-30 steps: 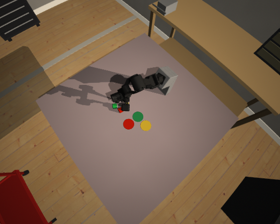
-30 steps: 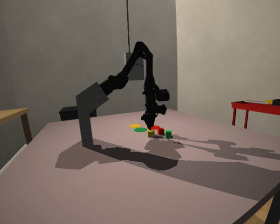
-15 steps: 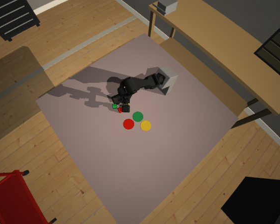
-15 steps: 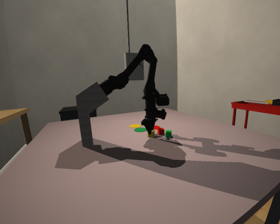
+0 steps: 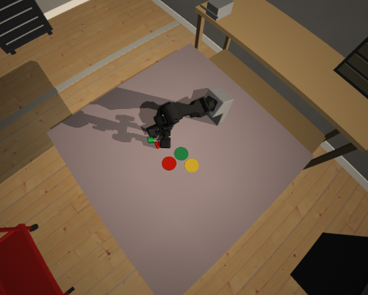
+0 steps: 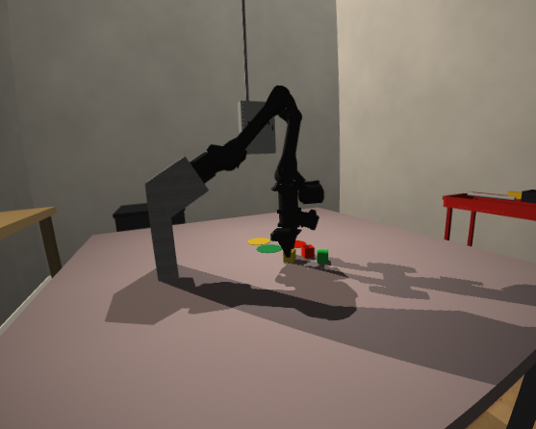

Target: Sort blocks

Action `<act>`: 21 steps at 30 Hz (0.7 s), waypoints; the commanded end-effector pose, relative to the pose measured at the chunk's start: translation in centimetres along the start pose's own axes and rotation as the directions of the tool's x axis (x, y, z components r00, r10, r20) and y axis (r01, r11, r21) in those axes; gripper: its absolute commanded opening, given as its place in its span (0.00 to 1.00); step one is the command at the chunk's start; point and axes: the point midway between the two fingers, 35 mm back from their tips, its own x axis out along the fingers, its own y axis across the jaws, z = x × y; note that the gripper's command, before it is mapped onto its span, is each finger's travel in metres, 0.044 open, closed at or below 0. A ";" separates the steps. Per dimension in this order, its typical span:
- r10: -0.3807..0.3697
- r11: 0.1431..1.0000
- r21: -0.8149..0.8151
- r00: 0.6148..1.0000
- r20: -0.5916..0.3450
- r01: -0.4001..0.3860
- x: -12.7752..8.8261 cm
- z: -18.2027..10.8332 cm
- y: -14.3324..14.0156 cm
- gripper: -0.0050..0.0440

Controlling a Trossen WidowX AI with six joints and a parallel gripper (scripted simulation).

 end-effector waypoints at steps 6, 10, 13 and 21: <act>0.001 1.000 -0.002 1.000 0.007 -0.001 -0.1 0.2 0.1 0.34; 0.006 1.000 -0.009 1.000 0.015 -0.006 -0.7 0.7 0.2 0.32; 0.004 1.000 -0.010 1.000 0.013 -0.004 -1.7 0.9 0.2 0.32; 0.003 1.000 -0.012 1.000 0.012 -0.003 -3.6 1.3 0.1 0.32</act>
